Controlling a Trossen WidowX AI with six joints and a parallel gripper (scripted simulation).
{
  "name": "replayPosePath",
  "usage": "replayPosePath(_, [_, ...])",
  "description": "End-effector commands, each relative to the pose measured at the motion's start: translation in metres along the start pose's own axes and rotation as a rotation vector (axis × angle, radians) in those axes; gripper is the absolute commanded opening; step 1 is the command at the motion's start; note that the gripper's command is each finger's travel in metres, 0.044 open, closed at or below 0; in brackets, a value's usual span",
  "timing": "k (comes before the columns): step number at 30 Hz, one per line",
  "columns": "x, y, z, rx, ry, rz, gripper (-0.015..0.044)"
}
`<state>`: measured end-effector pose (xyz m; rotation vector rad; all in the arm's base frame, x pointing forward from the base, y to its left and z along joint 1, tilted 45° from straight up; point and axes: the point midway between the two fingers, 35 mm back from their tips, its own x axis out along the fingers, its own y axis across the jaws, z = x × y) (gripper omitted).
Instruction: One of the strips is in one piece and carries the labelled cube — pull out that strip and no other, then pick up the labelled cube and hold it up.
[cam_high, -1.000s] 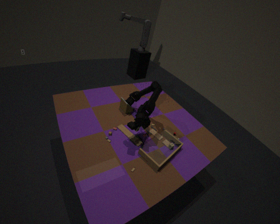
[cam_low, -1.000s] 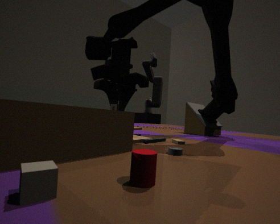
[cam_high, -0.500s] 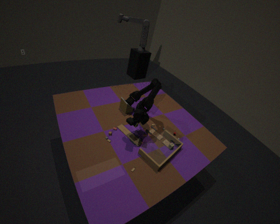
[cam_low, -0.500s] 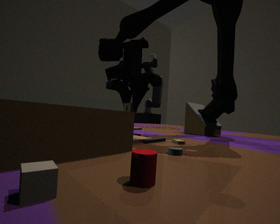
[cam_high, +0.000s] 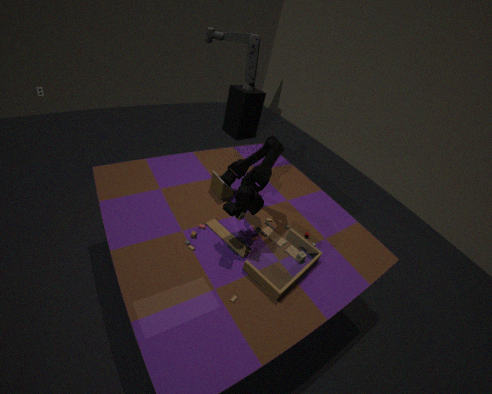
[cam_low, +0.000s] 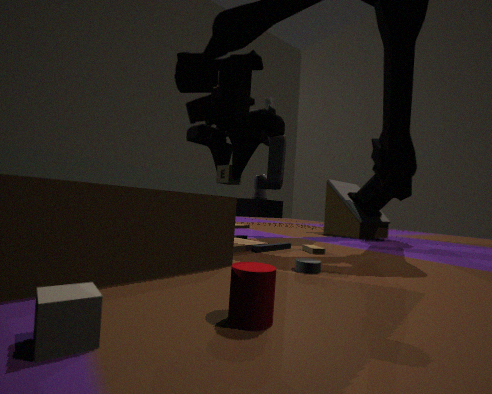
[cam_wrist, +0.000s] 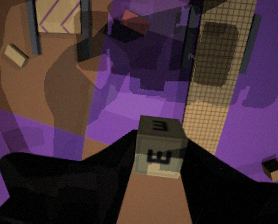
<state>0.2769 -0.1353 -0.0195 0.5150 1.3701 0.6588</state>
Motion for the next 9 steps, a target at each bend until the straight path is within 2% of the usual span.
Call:
replayPosePath(1, [-0.0022, -0.0004, 0.0011, -0.008, 0.000, -0.007, 0.0000])
replayPosePath(9, [-0.0022, -0.0004, 0.0011, -0.008, 0.000, -0.007, 0.0000])
